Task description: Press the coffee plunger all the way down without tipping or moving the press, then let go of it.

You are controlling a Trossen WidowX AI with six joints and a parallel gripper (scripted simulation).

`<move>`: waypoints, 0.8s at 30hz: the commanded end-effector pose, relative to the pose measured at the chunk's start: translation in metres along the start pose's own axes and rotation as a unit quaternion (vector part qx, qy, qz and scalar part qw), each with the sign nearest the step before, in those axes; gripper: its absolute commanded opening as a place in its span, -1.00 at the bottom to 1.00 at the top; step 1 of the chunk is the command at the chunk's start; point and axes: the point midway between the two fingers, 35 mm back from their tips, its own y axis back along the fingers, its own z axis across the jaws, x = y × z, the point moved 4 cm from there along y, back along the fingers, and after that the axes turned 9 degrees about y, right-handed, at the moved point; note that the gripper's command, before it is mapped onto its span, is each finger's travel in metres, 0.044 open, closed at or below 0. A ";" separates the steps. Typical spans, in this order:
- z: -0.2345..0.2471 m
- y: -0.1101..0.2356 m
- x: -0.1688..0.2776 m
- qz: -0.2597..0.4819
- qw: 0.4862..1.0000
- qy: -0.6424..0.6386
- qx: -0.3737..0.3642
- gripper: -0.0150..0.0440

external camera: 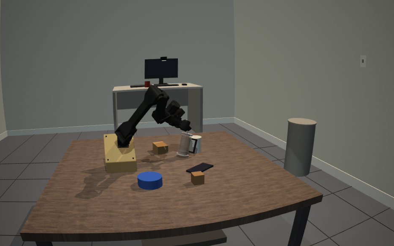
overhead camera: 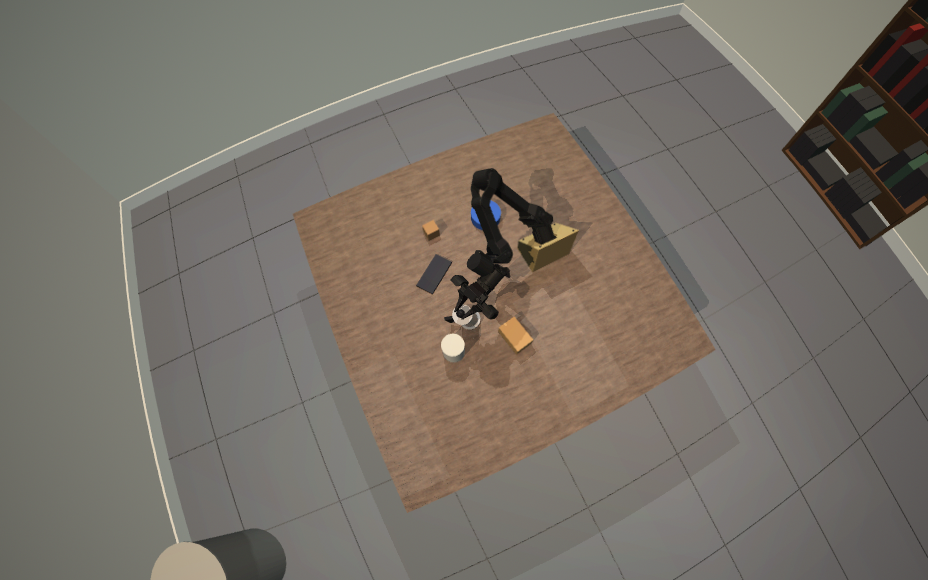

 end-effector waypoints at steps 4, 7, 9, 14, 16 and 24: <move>0.000 0.000 0.000 0.000 1.000 0.000 0.000 0.53; 0.000 0.000 0.000 0.000 1.000 0.000 0.000 0.79; 0.000 0.000 0.000 0.000 1.000 0.000 0.000 0.97; 0.002 0.004 -0.007 -0.008 1.000 0.002 -0.004 1.00; 0.001 0.012 -0.012 -0.006 1.000 0.001 -0.005 1.00; -0.008 0.086 -0.036 0.006 1.000 0.002 -0.005 1.00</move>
